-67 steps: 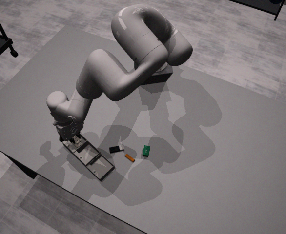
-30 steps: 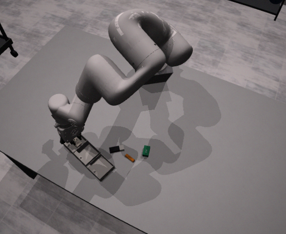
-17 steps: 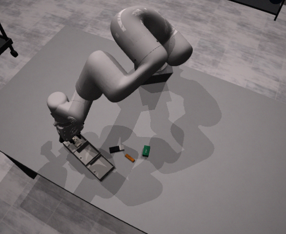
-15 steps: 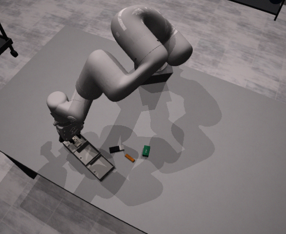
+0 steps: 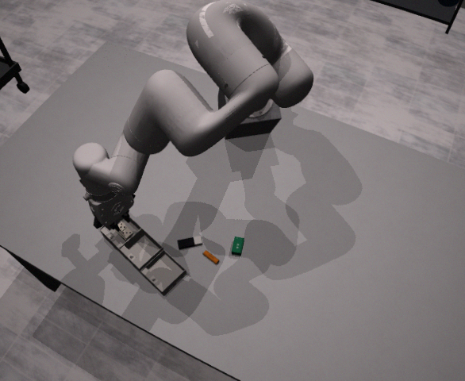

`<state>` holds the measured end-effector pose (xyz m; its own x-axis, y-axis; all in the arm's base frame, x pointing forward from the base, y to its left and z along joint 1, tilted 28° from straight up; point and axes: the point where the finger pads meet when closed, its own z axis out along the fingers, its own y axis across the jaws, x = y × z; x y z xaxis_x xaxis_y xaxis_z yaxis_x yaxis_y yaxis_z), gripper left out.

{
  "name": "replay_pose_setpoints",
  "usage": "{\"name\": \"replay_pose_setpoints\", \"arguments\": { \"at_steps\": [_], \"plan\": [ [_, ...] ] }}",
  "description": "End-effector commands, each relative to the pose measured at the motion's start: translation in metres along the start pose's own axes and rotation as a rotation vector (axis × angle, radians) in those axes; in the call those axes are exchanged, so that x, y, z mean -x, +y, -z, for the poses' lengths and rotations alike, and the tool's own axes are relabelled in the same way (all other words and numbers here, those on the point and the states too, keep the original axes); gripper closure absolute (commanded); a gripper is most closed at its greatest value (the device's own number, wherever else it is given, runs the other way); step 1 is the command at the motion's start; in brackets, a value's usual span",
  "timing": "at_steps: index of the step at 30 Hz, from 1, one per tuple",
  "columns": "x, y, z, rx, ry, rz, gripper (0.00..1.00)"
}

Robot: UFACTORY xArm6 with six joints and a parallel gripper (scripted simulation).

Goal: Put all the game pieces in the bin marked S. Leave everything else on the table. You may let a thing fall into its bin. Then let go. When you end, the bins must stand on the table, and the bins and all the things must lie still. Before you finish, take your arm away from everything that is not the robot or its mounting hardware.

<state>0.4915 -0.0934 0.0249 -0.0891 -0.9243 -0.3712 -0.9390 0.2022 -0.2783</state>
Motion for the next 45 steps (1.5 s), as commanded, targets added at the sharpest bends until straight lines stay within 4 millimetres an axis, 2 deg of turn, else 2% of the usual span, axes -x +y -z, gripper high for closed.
{"name": "replay_pose_setpoints", "arguments": {
  "at_steps": [1, 4, 5, 7, 22, 24, 39, 45],
  "plan": [
    [0.0, -0.001, 0.004, -0.002, 0.001, 0.0, 0.69],
    [0.0, -0.001, 0.004, -0.002, 0.001, 0.0, 0.69],
    [0.0, -0.001, 0.008, -0.002, 0.001, 0.0, 0.0],
    [0.0, -0.001, 0.008, -0.002, 0.001, 0.0, 0.0],
    [0.0, -0.001, 0.068, -0.002, 0.001, 0.0, 0.0],
    [0.0, -0.001, 0.068, -0.002, 0.001, 0.0, 0.0],
    [0.0, -0.001, 0.128, -0.002, 0.001, 0.001, 0.0],
    [0.0, -0.001, 0.135, -0.002, 0.001, 0.001, 0.0]
  ]
}}
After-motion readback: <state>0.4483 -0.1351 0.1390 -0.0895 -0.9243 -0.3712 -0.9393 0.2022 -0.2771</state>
